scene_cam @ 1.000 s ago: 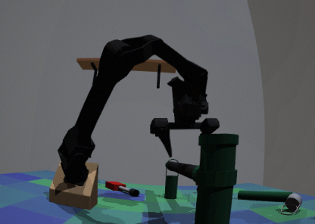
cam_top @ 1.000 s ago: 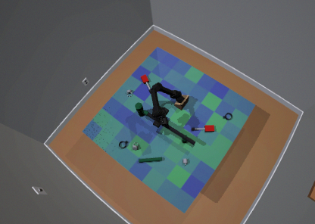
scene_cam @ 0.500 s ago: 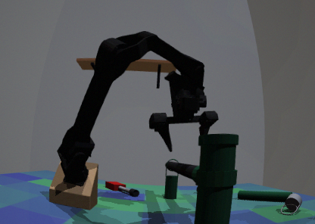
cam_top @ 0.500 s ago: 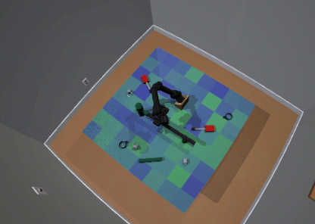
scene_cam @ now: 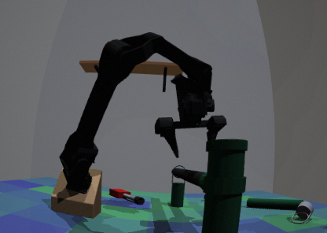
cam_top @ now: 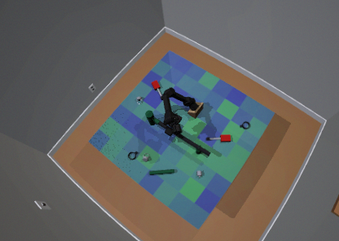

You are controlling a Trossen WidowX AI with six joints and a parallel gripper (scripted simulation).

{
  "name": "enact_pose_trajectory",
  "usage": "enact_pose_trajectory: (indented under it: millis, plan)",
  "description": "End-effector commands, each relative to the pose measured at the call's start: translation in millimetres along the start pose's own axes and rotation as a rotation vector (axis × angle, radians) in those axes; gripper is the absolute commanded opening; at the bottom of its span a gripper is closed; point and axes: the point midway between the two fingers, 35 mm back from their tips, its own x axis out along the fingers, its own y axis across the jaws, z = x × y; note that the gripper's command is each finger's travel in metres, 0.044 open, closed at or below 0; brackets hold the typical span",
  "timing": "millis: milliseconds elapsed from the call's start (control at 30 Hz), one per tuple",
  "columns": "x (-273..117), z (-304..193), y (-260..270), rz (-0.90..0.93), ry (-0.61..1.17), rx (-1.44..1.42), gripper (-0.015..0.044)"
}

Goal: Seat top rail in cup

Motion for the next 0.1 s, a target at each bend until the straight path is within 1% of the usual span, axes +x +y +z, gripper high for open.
enact_pose_trajectory:
  millis: [0,67]
  plan:
    - [-0.3,0.2,-0.5,-0.003,0.002,-0.005,0.0440]
    - [-0.3,0.2,-0.5,-0.003,0.002,-0.005,0.0440]
